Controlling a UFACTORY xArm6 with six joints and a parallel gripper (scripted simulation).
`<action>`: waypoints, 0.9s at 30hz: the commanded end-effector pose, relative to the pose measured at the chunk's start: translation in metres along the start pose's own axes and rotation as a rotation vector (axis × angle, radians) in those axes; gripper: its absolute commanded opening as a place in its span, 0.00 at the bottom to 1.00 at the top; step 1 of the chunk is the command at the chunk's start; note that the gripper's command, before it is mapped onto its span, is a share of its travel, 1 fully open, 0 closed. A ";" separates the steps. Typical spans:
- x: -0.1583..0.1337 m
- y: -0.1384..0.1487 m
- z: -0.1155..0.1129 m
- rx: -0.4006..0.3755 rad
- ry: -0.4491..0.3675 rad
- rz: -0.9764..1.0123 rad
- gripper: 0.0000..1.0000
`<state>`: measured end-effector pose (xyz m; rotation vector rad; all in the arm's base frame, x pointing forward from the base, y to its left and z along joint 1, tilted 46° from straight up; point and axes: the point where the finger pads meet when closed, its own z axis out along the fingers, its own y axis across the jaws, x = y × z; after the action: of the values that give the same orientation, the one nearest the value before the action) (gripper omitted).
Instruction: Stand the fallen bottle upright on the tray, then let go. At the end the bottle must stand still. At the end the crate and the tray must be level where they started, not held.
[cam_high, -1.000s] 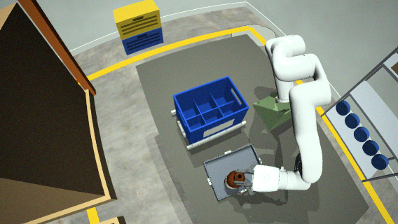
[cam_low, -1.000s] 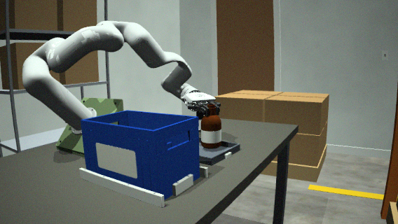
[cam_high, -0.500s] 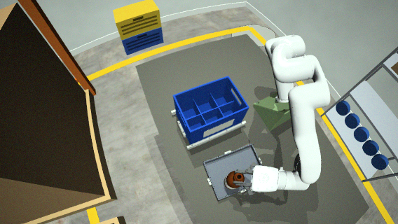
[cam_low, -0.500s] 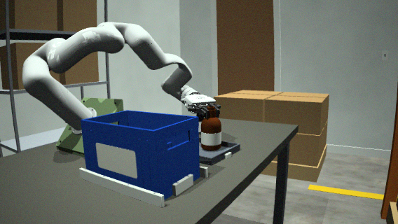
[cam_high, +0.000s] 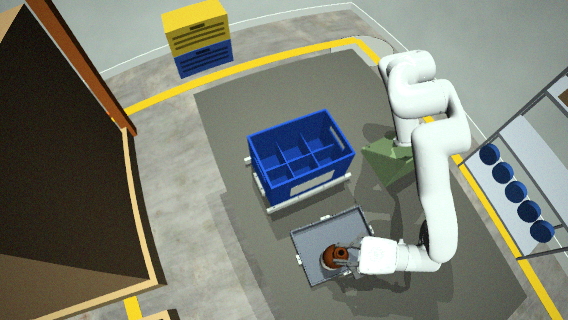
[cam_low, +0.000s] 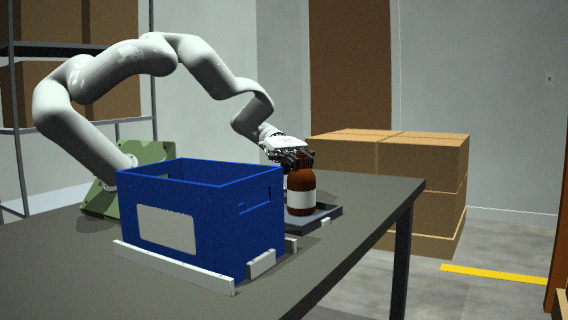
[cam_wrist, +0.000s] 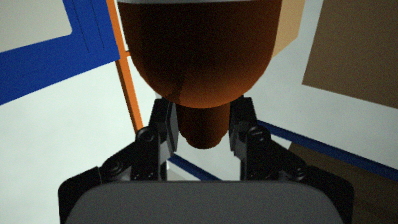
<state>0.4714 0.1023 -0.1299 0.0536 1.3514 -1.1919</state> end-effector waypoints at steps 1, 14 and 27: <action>-0.002 0.001 0.000 0.000 0.000 0.005 0.00; -0.002 0.001 0.000 0.000 0.000 0.005 1.00; -0.002 0.001 0.000 0.000 0.000 0.005 1.00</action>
<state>0.4715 0.1024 -0.1298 0.0537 1.3511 -1.1916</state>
